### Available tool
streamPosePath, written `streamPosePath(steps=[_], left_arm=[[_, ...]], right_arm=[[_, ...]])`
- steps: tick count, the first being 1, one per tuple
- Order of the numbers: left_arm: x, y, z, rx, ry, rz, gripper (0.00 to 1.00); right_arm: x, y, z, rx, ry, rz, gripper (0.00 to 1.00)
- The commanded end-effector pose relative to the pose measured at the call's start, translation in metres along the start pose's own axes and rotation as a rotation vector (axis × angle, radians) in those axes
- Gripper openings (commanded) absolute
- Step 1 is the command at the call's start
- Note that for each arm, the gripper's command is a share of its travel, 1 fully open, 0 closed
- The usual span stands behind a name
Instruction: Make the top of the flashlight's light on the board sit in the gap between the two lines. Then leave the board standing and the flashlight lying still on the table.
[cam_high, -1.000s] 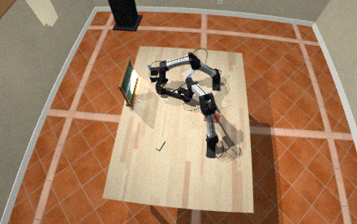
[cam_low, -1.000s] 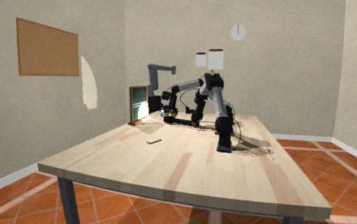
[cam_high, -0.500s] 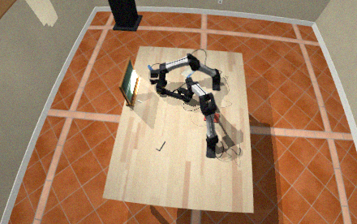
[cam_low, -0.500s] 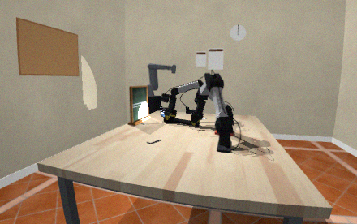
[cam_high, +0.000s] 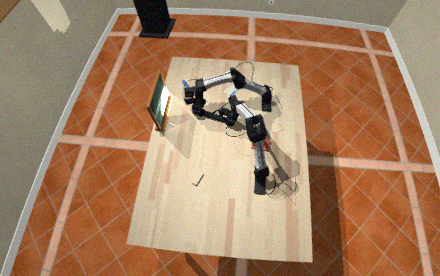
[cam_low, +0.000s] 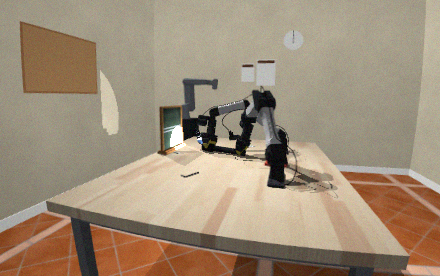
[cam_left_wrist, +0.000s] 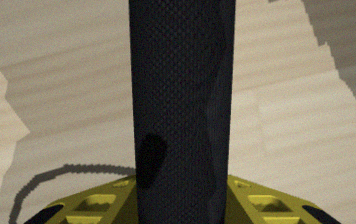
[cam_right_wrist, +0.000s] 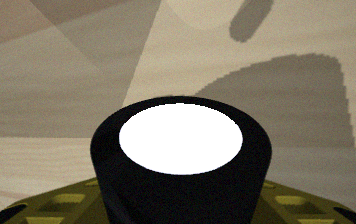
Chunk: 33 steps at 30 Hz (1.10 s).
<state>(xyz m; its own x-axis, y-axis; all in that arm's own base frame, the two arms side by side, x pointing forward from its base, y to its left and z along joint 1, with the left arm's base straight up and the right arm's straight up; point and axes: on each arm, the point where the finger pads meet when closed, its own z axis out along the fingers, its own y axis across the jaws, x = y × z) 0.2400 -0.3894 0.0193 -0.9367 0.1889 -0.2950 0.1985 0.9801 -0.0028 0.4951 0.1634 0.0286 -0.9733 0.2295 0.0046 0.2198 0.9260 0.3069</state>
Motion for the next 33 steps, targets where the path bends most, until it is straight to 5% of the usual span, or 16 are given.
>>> streamPosePath(steps=[1, 6, 7, 33], left_arm=[[-0.004, -0.004, -0.016, 0.023, -0.033, 0.022, 0.30], [-0.004, -0.004, -0.016, 0.024, -0.032, 0.022, 0.30], [-0.004, -0.004, -0.016, 0.025, -0.031, 0.022, 0.30], [-0.005, -0.006, -0.016, 0.035, -0.034, 0.020, 0.30]], right_arm=[[-0.004, 0.002, 0.005, 0.045, -0.004, 0.004, 0.50], [-0.007, -0.001, 0.004, 0.049, -0.002, 0.011, 0.50], [-0.008, 0.000, 0.004, 0.045, -0.010, 0.009, 1.00], [-0.010, -0.001, -0.025, 0.029, -0.012, 0.007, 1.00]])
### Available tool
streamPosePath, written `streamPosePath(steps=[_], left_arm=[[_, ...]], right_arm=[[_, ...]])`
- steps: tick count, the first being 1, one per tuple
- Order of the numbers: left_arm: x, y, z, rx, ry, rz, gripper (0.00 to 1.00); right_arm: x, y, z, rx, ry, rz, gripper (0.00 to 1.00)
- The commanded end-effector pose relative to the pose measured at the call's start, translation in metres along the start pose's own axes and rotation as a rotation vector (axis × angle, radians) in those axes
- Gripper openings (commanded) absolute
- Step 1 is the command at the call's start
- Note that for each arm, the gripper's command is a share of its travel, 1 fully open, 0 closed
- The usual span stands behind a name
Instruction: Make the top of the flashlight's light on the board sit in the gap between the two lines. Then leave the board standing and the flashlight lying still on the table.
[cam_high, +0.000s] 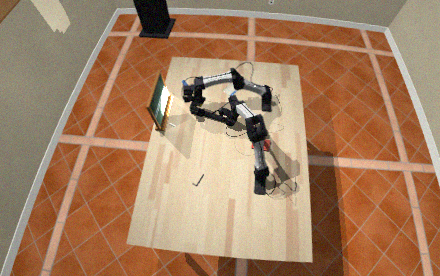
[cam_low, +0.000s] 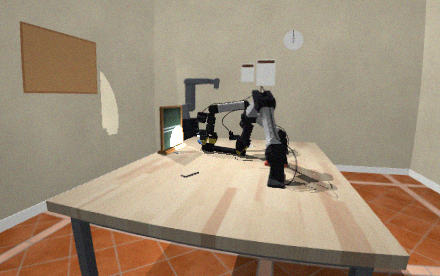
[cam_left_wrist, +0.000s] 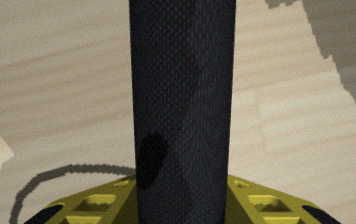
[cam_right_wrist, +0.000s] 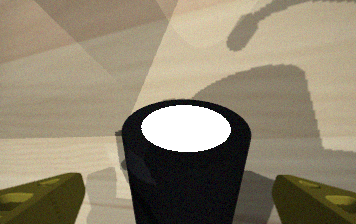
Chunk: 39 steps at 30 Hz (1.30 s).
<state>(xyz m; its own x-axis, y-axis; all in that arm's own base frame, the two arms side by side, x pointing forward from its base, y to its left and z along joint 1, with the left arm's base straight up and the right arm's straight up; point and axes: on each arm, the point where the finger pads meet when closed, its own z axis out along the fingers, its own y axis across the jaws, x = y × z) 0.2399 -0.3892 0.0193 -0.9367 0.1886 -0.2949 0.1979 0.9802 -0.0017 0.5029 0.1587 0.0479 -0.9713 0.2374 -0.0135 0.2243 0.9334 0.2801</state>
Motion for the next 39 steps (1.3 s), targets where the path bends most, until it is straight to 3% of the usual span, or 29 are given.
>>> streamPosePath(steps=[1, 9, 39], left_arm=[[-0.005, -0.006, -0.016, 0.036, -0.034, 0.020, 0.30], [-0.005, -0.006, -0.016, 0.036, -0.034, 0.020, 0.30], [-0.005, -0.006, -0.016, 0.036, -0.034, 0.020, 0.30]], right_arm=[[-0.002, 0.000, -0.015, -0.010, -0.005, -0.003, 1.00], [-0.001, 0.007, -0.037, -0.028, -0.027, -0.014, 1.00], [0.002, -0.001, -0.032, 0.002, 0.015, -0.004, 1.00]])
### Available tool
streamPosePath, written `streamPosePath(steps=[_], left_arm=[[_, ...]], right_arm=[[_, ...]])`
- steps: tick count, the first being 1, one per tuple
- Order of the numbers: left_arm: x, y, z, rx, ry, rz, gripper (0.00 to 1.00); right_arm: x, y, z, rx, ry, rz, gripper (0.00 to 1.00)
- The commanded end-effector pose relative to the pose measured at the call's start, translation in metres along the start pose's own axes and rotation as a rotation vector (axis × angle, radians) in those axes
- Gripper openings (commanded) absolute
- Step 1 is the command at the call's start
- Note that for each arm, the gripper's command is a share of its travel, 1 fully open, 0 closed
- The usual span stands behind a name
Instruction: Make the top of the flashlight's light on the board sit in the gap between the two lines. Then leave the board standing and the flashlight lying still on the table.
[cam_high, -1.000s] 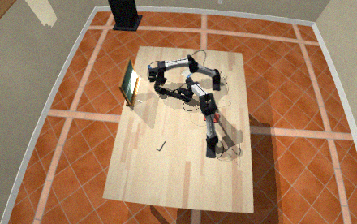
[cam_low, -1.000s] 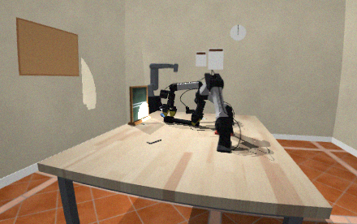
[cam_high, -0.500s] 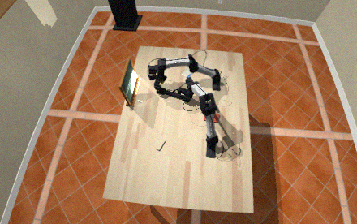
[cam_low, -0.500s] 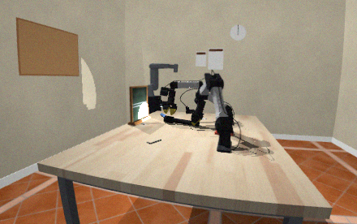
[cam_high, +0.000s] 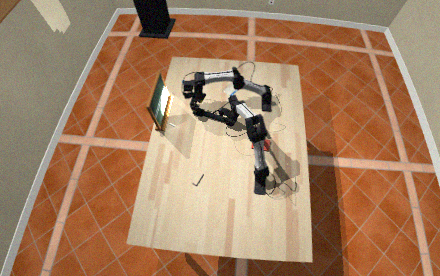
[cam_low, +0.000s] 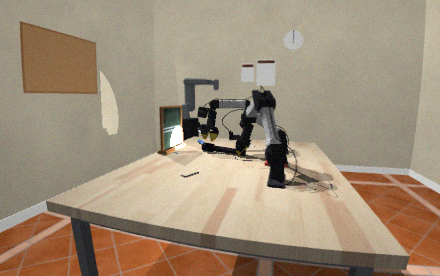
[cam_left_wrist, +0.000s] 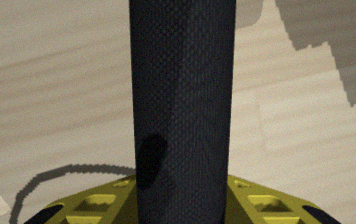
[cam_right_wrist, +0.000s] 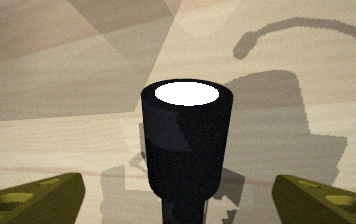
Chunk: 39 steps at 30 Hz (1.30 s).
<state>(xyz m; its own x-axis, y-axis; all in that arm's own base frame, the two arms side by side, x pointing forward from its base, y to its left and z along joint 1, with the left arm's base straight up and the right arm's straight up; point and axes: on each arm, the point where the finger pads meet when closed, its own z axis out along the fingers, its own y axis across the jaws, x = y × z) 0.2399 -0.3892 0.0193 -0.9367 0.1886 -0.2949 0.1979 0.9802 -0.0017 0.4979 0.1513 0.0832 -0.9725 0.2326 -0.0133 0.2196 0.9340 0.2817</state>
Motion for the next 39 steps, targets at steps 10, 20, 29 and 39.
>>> streamPosePath(steps=[10, 20, 29, 39], left_arm=[[-0.005, -0.006, -0.016, 0.036, -0.034, 0.020, 0.30], [-0.005, -0.006, -0.016, 0.036, -0.034, 0.020, 0.30], [-0.005, -0.006, -0.016, 0.036, -0.034, 0.020, 0.30], [-0.005, -0.006, -0.016, 0.036, -0.034, 0.020, 0.30]], right_arm=[[0.001, -0.012, 0.016, 0.002, 0.044, 0.020, 1.00], [-0.006, 0.002, -0.013, -0.107, -0.033, -0.016, 1.00], [-0.001, 0.012, -0.014, -0.184, -0.051, -0.052, 1.00], [0.004, -0.015, 0.016, -0.101, 0.021, 0.016, 1.00]])
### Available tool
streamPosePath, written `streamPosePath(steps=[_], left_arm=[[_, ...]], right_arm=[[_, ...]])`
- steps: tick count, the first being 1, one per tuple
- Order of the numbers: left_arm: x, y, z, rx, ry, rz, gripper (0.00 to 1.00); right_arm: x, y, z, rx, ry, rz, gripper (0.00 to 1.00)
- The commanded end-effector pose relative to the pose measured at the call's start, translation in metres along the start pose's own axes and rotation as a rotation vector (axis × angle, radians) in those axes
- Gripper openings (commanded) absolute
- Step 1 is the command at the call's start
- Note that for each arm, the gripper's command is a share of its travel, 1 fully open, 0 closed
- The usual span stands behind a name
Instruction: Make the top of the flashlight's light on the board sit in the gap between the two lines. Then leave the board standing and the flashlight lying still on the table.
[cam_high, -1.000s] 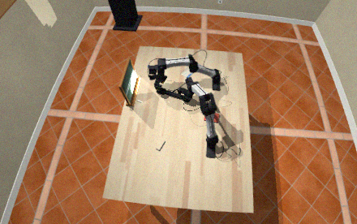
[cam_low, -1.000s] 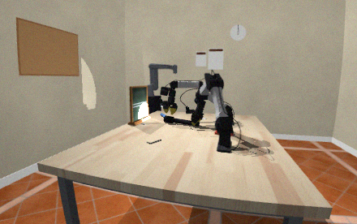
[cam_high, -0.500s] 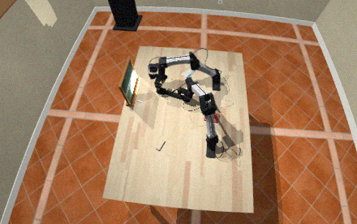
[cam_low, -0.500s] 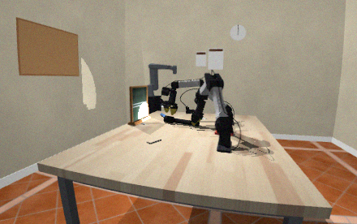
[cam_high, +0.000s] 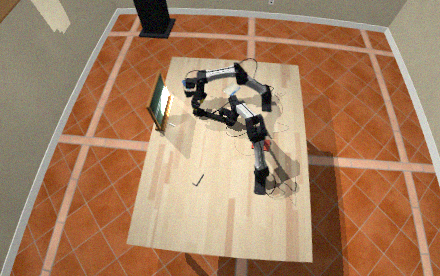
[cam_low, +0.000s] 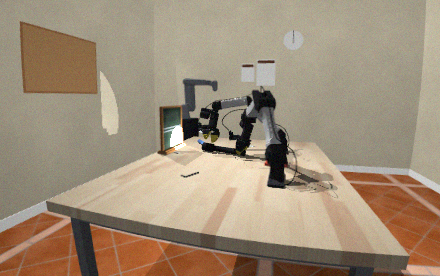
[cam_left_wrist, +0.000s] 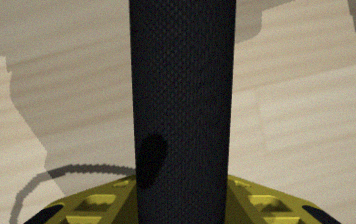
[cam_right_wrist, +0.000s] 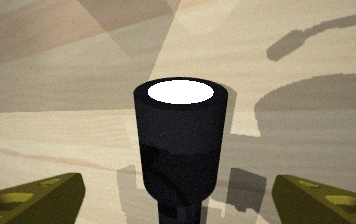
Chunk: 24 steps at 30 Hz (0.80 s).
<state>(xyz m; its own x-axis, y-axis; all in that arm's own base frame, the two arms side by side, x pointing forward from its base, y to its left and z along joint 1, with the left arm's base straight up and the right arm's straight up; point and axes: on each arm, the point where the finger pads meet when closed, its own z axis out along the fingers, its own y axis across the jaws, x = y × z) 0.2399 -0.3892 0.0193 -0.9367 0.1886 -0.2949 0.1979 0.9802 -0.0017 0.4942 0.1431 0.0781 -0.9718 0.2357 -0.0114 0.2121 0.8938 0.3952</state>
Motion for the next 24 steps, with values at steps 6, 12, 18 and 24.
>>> streamPosePath(steps=[6, 12, 18, 24], left_arm=[[-0.005, -0.006, -0.016, 0.036, -0.034, 0.020, 0.30], [-0.005, -0.006, -0.016, 0.036, -0.034, 0.020, 0.30], [-0.005, -0.006, -0.016, 0.036, -0.034, 0.020, 0.30], [-0.005, -0.006, -0.016, 0.036, -0.034, 0.020, 0.30]], right_arm=[[-0.002, -0.001, 0.005, 0.013, 0.003, -0.003, 1.00], [0.002, -0.004, 0.008, 0.016, 0.022, 0.003, 1.00], [0.000, -0.009, 0.008, 0.024, 0.020, 0.008, 1.00], [0.005, -0.007, 0.023, 0.029, 0.036, 0.009, 1.00]])
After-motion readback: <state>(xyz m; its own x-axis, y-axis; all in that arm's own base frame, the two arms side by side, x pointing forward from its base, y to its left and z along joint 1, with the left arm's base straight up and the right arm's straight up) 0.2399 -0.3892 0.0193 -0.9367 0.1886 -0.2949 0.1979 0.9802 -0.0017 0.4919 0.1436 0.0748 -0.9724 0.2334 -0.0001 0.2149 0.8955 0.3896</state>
